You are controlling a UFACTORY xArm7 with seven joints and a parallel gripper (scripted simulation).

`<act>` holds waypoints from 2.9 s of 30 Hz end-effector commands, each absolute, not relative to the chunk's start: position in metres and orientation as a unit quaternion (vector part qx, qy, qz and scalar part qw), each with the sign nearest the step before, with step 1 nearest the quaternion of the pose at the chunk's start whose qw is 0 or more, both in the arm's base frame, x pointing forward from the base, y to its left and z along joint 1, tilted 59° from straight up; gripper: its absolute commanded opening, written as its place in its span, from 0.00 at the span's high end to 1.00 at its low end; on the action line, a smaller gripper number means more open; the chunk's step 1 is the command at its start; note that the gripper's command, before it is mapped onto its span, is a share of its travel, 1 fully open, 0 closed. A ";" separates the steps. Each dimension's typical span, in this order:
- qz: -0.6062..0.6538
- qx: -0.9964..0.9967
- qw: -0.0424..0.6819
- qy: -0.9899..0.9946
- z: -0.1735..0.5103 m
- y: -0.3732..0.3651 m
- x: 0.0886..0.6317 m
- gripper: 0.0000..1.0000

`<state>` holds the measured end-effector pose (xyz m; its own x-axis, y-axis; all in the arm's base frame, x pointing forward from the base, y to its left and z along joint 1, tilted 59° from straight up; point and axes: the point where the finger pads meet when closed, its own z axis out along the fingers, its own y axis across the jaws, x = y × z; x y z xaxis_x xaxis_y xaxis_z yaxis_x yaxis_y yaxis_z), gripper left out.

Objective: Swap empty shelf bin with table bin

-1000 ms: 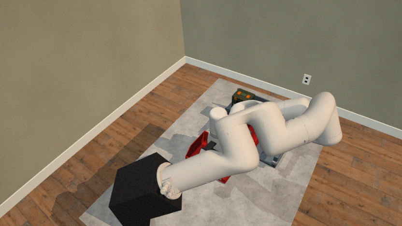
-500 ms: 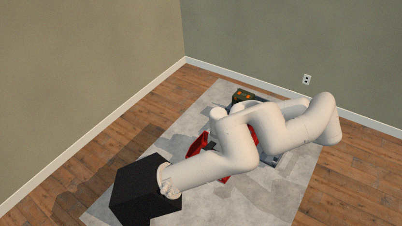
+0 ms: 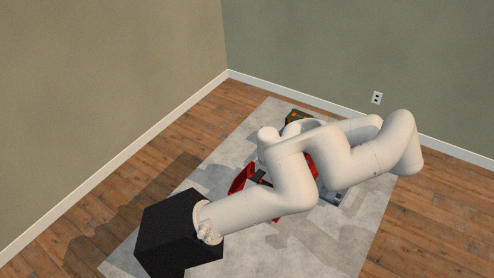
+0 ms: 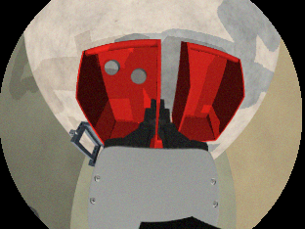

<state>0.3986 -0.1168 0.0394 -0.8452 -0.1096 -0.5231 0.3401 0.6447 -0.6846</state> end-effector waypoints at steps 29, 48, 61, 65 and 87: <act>-0.416 0.066 0.270 0.866 0.077 -0.146 0.376 1.00; -0.416 0.065 0.270 0.866 0.127 -0.200 0.344 1.00; -0.416 0.065 0.270 0.866 0.130 -0.200 0.348 1.00; -0.416 0.065 0.270 0.866 0.139 -0.198 0.363 1.00; -0.415 0.069 0.262 0.868 0.149 -0.196 0.378 1.00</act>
